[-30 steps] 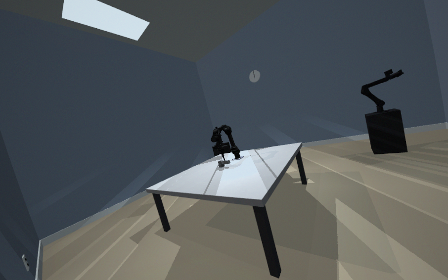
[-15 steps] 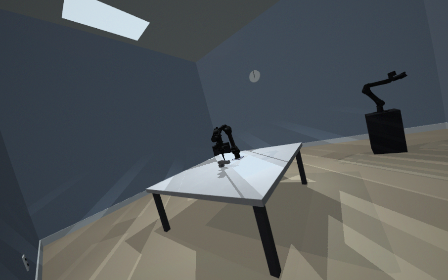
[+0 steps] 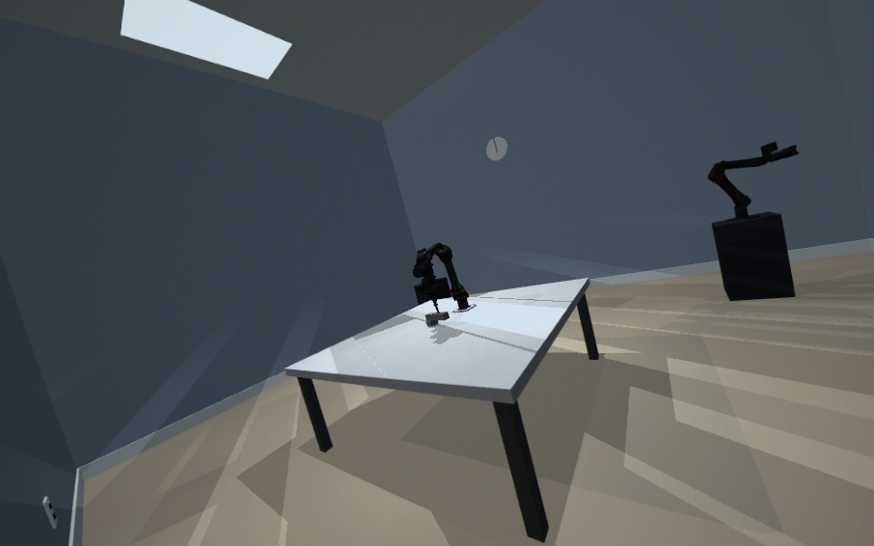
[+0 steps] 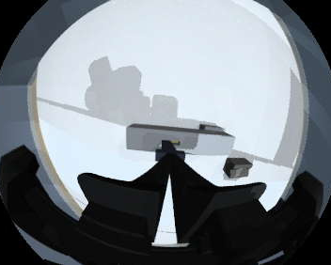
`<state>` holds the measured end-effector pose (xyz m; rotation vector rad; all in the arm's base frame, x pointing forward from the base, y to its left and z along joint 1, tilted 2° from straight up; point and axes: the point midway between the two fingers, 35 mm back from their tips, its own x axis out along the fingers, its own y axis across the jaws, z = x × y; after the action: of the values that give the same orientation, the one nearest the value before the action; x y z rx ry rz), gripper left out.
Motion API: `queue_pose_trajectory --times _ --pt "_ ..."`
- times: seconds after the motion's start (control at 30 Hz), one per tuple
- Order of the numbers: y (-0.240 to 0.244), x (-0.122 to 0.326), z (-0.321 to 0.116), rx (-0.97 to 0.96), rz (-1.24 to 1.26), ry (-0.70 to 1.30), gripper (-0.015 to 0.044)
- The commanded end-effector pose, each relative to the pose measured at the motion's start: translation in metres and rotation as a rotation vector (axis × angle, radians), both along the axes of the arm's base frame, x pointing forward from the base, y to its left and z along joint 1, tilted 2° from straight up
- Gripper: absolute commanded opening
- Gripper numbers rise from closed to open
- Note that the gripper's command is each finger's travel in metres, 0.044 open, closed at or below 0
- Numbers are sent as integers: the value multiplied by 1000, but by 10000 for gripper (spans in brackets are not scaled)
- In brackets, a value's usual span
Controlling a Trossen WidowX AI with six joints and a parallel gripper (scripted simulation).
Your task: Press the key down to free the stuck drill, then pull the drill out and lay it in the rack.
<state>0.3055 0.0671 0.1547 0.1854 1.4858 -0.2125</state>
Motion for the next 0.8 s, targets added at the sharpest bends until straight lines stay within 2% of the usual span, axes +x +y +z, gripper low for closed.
queue_pose_trajectory --times 0.0,0.23,0.33,0.6,0.7,0.77 --pt "4 -4 -16 2 4 43 0" --pt "4 -4 -21 2 4 43 0" --pt "4 -2 -11 2 4 43 79" --pt "3 -1 53 2 4 42 289" --pt "1 -1 47 2 15 24 368" --pt "-9 0 41 -8 107 28 420"
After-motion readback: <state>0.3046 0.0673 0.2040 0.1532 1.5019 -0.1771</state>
